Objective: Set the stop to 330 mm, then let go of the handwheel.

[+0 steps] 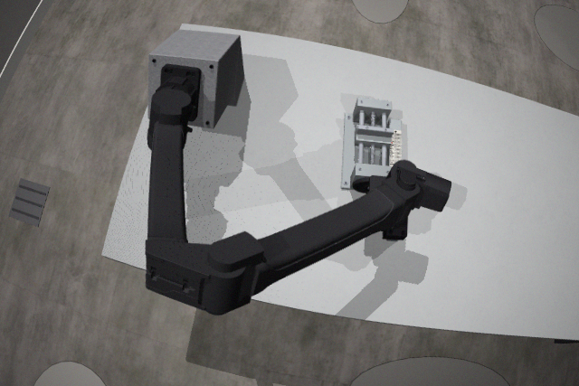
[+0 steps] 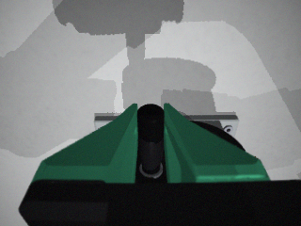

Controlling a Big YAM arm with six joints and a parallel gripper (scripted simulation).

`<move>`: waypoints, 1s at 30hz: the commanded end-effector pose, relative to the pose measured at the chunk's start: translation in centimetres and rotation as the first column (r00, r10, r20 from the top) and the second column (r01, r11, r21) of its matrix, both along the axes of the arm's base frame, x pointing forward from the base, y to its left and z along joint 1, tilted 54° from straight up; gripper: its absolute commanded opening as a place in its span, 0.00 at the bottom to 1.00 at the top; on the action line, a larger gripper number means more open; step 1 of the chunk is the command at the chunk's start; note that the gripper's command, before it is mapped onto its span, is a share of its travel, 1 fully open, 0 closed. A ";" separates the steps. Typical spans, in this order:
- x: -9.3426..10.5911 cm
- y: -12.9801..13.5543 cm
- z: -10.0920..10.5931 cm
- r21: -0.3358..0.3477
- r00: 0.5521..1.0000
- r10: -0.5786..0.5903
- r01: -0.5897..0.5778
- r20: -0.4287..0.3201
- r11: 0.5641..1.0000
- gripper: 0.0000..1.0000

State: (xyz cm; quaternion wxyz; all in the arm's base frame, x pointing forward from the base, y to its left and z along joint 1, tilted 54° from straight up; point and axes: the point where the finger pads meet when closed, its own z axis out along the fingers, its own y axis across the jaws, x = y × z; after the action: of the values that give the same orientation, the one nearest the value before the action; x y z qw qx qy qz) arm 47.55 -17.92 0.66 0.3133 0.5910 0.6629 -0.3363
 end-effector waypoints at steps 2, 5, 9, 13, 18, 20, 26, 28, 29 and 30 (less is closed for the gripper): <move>-0.1 -0.3 -0.8 0.011 1.000 0.003 -0.003 -0.004 1.000 0.06; -0.1 -0.3 -0.8 0.011 1.000 0.003 -0.003 -0.004 1.000 0.06; 0.3 0.7 0.1 0.010 1.000 0.016 -0.016 0.018 1.000 0.06; 0.0 2.5 1.3 0.012 0.999 0.028 -0.028 0.021 1.000 0.06; -0.5 3.2 1.9 0.008 0.999 0.027 -0.028 0.021 1.000 0.06; -0.7 3.5 2.2 0.009 0.999 0.028 -0.028 0.021 1.000 0.06; -0.8 3.6 2.3 0.010 0.999 0.028 -0.028 0.021 1.000 0.06; -1.0 3.5 2.3 0.010 0.999 0.027 -0.028 0.026 1.000 0.06; -1.0 3.5 2.3 0.009 0.999 0.027 -0.028 0.041 1.000 0.06; -1.1 3.4 2.3 0.009 0.999 0.027 -0.028 0.044 1.000 0.06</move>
State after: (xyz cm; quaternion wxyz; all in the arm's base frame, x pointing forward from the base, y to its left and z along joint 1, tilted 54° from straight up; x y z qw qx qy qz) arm 46.05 -16.72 1.73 0.3092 0.5964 0.6607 -0.3350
